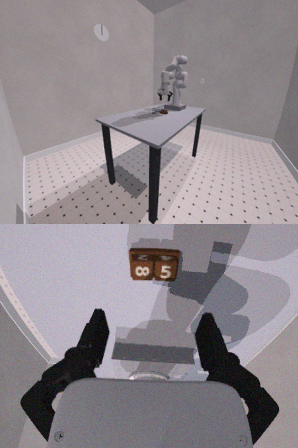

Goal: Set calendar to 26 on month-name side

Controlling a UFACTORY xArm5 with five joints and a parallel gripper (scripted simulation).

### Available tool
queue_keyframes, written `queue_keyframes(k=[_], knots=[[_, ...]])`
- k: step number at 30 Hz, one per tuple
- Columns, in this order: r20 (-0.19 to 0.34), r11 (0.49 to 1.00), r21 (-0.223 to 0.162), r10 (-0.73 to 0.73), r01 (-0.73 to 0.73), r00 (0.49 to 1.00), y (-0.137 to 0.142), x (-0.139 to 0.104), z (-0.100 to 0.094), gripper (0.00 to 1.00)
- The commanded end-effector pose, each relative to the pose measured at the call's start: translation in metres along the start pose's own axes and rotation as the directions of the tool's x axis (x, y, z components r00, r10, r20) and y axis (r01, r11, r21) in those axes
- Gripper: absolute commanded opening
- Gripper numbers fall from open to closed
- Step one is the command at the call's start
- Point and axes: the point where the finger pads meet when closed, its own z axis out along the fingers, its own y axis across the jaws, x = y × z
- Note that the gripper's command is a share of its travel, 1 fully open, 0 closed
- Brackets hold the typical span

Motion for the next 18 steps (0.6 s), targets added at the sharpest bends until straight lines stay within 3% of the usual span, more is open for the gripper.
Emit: queue_keyframes(k=[1, 8, 11, 18], knots=[[-0.003, 0.999, 0.000, 0.039, -0.039, 0.999, -0.003, -0.001, -0.001, 1.00], [-0.004, 0.965, 0.000, 0.262, -0.262, 0.965, -0.022, -0.014, 0.001, 1.00], [-0.004, 0.964, 0.000, 0.267, -0.267, 0.964, -0.022, -0.014, 0.001, 1.00], [-0.004, 0.867, 0.000, 0.498, -0.498, 0.867, -0.041, -0.029, 0.003, 1.00]])
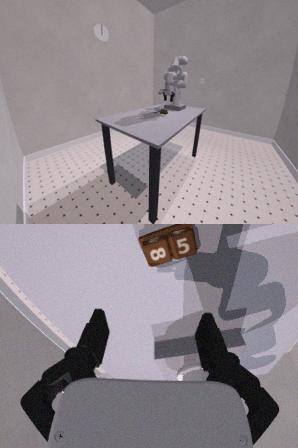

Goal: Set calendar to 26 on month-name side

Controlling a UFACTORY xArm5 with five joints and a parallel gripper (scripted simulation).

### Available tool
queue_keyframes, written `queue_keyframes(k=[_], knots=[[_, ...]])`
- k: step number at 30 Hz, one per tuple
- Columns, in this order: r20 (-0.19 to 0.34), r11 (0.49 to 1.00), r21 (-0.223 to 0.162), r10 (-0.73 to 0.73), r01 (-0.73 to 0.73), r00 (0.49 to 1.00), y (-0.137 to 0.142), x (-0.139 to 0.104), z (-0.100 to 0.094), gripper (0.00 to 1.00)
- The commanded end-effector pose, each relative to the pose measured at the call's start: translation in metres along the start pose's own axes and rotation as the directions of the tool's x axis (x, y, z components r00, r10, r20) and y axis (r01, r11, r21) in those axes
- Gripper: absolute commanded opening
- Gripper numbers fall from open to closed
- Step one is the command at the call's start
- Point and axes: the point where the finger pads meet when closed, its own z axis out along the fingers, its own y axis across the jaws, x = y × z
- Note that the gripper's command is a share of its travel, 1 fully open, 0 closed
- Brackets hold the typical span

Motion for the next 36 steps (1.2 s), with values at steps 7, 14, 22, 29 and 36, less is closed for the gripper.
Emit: queue_keyframes(k=[7, 14, 22, 29, 36], knots=[[-0.006, 0.939, 0.005, 0.344, -0.344, 0.939, -0.015, -0.028, 0.002, 1.00], [-0.005, 0.863, 0.005, 0.505, -0.505, 0.863, -0.021, -0.043, 0.005, 1.00], [-0.005, 0.725, 0.006, 0.689, -0.689, 0.725, -0.028, -0.063, 0.009, 1.00], [-0.004, 0.577, 0.007, 0.816, -0.816, 0.577, -0.032, -0.079, 0.012, 1.00], [-0.003, 0.420, 0.008, 0.908, -0.907, 0.420, -0.034, -0.094, 0.016, 1.00]])
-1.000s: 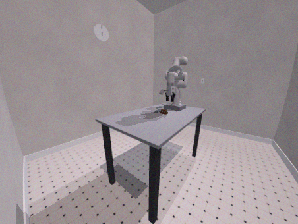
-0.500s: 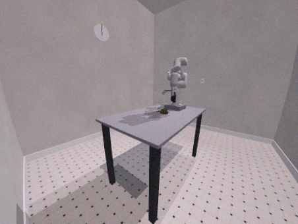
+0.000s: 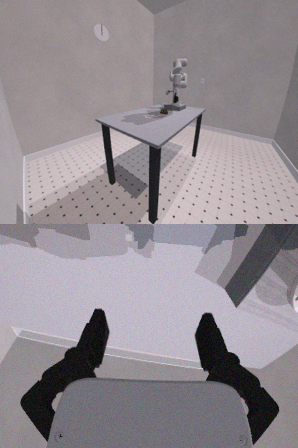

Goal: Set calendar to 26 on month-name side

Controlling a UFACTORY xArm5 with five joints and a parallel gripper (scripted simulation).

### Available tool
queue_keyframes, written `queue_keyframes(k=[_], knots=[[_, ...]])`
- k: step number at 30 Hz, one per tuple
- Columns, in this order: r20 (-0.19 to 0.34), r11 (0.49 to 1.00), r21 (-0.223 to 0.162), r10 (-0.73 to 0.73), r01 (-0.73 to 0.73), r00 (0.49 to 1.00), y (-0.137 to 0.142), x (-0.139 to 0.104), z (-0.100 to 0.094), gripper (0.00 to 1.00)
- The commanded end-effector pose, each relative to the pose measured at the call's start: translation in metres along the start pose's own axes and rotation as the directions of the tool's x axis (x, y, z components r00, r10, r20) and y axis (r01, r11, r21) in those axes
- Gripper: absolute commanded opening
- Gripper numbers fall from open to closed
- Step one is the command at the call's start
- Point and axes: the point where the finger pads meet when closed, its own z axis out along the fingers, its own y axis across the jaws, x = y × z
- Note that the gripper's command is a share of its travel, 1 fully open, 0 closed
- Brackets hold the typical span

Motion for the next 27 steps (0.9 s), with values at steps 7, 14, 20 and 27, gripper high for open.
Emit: queue_keyframes(k=[7, 14, 20, 27], knots=[[0.002, 0.975, 0.008, 0.224, -0.224, 0.975, 0.012, -0.012, 0.003, 1.00], [0.003, 0.971, 0.008, 0.241, -0.241, 0.971, 0.014, -0.013, 0.004, 1.00], [0.003, 0.970, 0.008, 0.241, -0.241, 0.971, 0.014, -0.013, 0.016, 1.00], [0.003, 0.970, 0.008, 0.241, -0.241, 0.971, 0.014, -0.014, 0.038, 1.00]])
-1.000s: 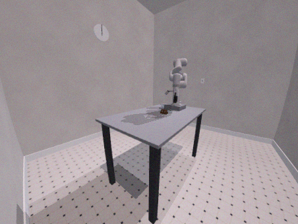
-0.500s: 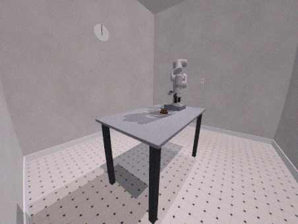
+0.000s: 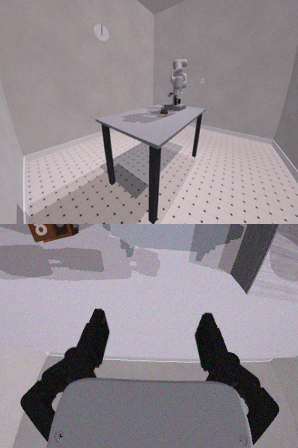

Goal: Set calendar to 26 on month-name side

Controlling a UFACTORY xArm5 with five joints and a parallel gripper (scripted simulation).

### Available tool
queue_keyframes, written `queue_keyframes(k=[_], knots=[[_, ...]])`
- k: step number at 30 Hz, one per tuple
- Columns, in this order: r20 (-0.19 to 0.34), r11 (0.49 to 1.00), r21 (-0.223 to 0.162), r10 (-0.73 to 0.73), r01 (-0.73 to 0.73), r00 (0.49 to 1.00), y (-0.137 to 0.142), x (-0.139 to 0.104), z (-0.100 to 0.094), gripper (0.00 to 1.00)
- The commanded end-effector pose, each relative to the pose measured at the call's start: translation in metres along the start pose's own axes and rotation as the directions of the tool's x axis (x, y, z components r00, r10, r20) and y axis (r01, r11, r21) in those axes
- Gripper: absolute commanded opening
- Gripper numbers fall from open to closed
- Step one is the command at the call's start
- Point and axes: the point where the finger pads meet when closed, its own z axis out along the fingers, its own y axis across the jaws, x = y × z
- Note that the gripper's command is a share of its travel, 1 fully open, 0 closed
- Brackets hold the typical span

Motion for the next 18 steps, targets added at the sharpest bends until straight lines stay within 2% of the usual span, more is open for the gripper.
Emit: queue_keyframes(k=[1, 7, 18], knots=[[0.001, 1.000, 0.003, 0.000, 0.000, 1.000, -0.002, -0.001, 0.018, 1.00], [0.001, 1.000, 0.003, 0.000, 0.000, 1.000, -0.002, -0.002, 0.036, 1.00], [0.001, 1.000, 0.003, 0.000, 0.000, 1.000, -0.002, -0.002, 0.039, 1.00]])
